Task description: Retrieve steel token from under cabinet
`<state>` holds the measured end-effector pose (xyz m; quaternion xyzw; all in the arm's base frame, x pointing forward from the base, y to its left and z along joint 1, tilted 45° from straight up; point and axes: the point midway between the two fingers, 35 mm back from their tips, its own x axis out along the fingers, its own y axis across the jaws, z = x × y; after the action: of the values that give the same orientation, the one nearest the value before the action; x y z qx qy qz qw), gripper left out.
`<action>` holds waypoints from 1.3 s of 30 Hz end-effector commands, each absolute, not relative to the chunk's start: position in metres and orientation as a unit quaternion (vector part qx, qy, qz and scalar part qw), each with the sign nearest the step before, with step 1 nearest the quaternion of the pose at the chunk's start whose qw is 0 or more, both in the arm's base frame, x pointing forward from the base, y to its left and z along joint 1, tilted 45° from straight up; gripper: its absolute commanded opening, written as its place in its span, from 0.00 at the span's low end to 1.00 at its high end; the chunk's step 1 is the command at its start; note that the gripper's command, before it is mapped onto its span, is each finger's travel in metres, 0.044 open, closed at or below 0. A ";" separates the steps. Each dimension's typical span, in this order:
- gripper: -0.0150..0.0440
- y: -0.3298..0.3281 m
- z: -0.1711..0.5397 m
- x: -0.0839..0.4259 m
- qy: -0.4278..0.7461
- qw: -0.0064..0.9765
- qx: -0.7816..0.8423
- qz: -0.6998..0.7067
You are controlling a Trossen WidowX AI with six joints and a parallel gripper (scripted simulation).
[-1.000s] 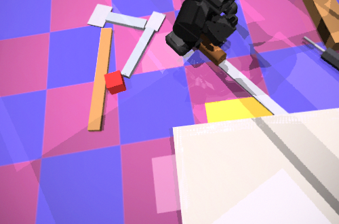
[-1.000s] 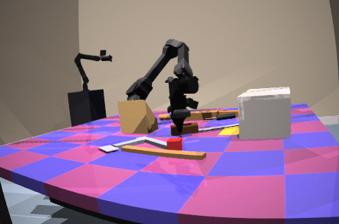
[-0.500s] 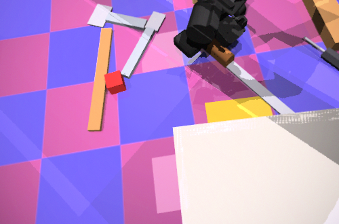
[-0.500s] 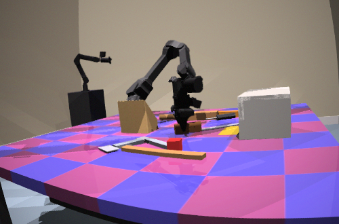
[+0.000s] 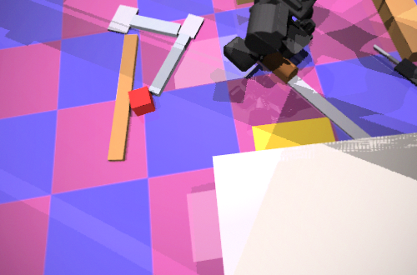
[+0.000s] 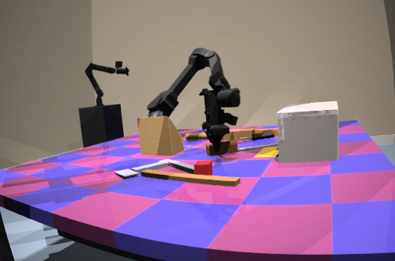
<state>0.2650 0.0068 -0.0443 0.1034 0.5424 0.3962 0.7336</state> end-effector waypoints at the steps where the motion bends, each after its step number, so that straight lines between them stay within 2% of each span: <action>1: 0.25 0.010 -0.040 0.265 0.541 0.735 0.103 0.396; 39: 0.25 0.039 -0.011 0.264 0.541 0.735 0.104 0.396</action>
<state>0.2638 0.0368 -0.0152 0.1051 0.5428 0.3964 0.7330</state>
